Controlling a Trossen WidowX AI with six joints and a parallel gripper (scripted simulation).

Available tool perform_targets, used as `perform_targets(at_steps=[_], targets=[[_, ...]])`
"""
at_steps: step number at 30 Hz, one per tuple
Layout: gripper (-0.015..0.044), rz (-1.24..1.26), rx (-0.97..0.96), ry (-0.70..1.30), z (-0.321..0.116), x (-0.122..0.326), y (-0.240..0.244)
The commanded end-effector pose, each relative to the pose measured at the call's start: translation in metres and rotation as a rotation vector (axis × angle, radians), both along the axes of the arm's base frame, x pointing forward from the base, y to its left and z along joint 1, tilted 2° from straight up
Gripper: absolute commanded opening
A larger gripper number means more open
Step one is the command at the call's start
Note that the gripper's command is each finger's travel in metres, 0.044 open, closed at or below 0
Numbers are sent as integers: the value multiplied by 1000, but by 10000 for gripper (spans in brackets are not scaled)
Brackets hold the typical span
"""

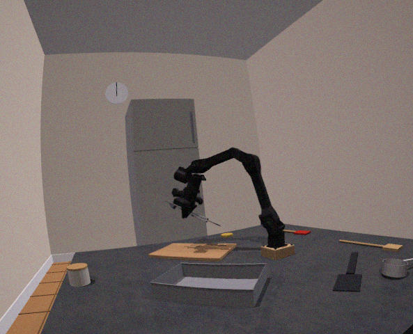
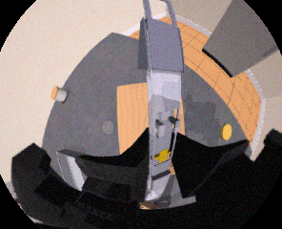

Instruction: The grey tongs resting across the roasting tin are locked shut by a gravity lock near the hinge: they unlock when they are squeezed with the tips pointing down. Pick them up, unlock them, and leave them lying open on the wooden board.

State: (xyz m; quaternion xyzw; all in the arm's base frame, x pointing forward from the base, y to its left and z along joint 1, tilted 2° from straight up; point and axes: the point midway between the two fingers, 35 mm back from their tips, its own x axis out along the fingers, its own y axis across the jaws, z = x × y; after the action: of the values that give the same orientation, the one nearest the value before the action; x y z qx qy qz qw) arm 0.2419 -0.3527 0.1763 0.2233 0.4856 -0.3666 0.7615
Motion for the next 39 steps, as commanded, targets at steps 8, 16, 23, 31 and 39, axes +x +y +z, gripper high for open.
perform_targets(at_steps=[8, 16, 23, 31, 39], targets=[[-150, 3, 111, 105, -5, -1, 3], [-150, 5, 189, 178, -9, -4, 7], [-150, 8, 256, 242, -11, -6, 11], [-150, 11, 300, 283, -12, -9, 14], [-150, 11, 300, 283, -13, -9, 14]])
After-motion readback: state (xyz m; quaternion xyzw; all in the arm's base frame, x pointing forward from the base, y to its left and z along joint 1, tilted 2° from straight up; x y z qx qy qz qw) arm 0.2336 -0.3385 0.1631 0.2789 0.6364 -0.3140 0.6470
